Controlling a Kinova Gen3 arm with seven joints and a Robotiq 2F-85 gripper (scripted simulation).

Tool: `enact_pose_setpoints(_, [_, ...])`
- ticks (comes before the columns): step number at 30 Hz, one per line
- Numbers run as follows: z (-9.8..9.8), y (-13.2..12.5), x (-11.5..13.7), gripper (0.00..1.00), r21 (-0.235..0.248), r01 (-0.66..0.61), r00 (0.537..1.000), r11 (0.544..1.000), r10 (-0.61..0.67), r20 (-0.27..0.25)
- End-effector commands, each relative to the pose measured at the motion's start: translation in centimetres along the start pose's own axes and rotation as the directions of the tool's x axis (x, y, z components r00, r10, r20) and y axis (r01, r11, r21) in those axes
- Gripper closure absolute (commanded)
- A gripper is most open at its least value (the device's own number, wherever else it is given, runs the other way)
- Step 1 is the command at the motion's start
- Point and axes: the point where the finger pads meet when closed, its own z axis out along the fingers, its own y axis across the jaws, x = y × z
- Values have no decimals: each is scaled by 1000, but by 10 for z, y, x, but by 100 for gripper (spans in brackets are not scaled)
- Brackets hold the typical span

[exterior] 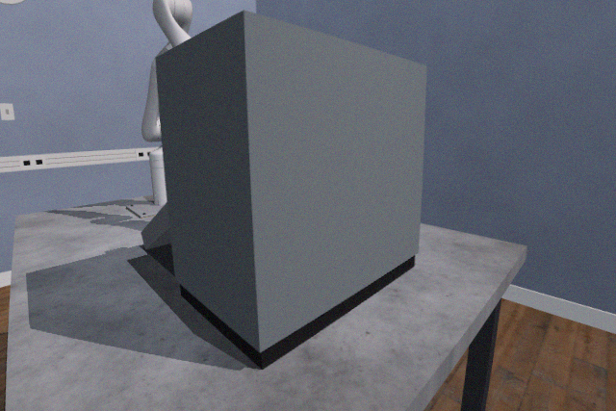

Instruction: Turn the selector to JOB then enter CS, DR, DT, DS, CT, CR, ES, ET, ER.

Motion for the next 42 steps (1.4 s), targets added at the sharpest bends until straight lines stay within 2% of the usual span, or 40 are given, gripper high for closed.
enact_pose_setpoints(1, [0, 1, 0, 90, -2, 0, 1000, 1000, 0, 0])
enact_pose_setpoints(31, [-3, 1, 0, 90, -2, 0, 1000, 1000, 0, 0])
enact_pose_setpoints(42, [-20, 1, 0, 90, -2, 0, 1000, 1000, 0, 0])
